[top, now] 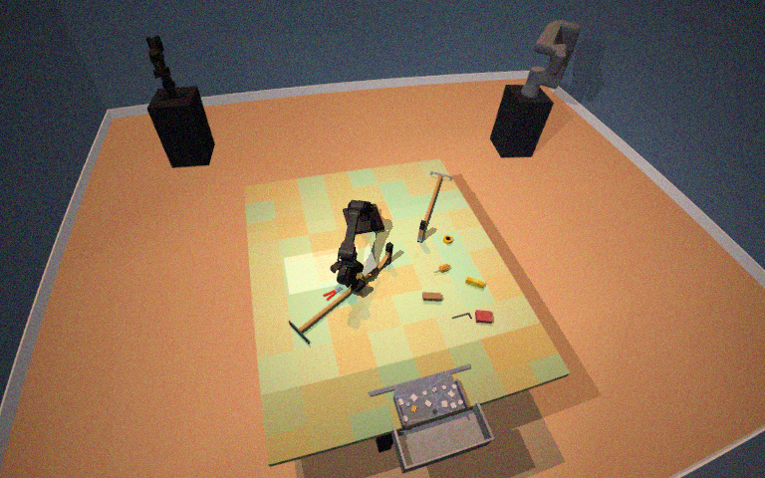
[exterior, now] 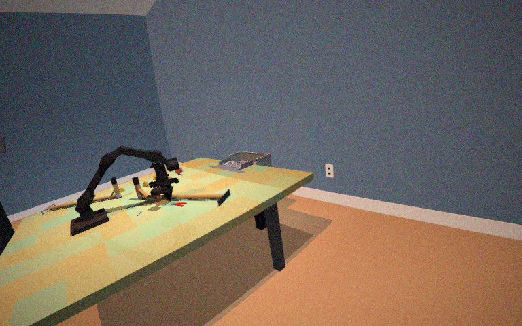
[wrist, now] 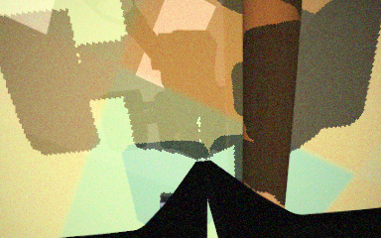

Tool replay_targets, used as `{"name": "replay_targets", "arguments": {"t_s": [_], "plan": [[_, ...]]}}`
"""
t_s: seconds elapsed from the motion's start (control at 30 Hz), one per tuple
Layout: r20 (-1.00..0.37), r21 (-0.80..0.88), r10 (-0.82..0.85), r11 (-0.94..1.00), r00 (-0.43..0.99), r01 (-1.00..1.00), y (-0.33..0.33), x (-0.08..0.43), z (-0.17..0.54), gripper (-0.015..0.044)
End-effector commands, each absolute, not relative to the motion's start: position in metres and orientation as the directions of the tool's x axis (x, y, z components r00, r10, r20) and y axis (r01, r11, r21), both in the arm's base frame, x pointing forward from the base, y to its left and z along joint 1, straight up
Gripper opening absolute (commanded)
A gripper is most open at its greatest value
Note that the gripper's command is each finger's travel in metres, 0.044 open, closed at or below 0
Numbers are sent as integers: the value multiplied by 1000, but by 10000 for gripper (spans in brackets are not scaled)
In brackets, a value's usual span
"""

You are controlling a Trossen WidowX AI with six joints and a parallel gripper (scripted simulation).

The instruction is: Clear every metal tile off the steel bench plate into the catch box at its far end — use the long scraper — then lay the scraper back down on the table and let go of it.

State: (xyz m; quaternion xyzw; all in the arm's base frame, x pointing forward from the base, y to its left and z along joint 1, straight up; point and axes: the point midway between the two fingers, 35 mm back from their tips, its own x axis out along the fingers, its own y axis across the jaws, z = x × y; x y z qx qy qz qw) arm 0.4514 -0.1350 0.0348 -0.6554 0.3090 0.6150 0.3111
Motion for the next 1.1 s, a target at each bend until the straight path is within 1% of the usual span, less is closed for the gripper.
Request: {"name": "replay_targets", "arguments": {"t_s": [0.0, 1.07], "plan": [[-998, -37, -19, -614, 61, -788, -131, 457, 36, 0], [-996, -56, -21, -615, 87, -787, -112, 482, 36, 0]]}}
